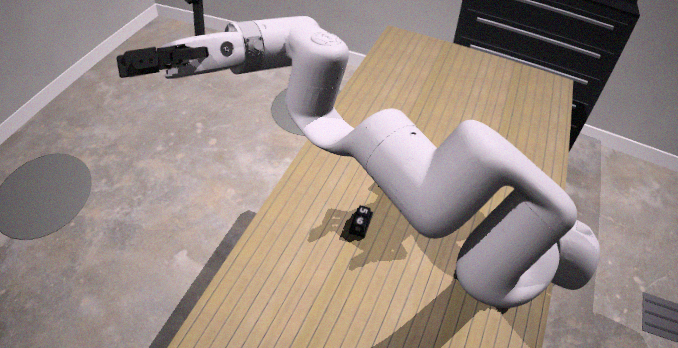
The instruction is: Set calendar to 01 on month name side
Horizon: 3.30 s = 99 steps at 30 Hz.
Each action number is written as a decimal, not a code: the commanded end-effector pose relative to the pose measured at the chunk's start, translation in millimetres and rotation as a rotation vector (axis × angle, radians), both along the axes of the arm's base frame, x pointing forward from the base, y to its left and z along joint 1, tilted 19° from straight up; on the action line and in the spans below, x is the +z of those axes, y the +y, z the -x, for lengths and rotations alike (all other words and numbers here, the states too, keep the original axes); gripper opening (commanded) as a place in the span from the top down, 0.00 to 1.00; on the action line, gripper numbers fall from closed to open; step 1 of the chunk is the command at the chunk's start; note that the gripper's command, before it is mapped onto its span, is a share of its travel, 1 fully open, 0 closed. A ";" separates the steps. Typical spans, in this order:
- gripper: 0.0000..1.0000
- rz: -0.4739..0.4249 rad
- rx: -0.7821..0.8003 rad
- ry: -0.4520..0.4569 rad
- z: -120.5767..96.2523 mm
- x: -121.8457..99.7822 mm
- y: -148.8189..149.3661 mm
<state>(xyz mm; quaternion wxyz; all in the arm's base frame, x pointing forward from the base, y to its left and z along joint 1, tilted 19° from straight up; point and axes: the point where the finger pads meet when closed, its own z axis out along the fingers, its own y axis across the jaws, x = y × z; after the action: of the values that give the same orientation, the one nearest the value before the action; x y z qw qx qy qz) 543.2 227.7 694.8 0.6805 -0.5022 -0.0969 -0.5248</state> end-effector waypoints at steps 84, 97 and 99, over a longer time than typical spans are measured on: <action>0.00 1.255 0.044 -0.223 41.7 -393.9 -58.2; 0.00 1.270 0.052 -0.229 43.8 -398.4 -60.1; 0.00 1.346 0.098 -0.262 55.3 -421.5 -70.6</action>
<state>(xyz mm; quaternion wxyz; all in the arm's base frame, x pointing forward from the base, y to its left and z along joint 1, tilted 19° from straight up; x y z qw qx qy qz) 499.0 168.5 294.9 0.2499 -0.7457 -0.4728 -0.3974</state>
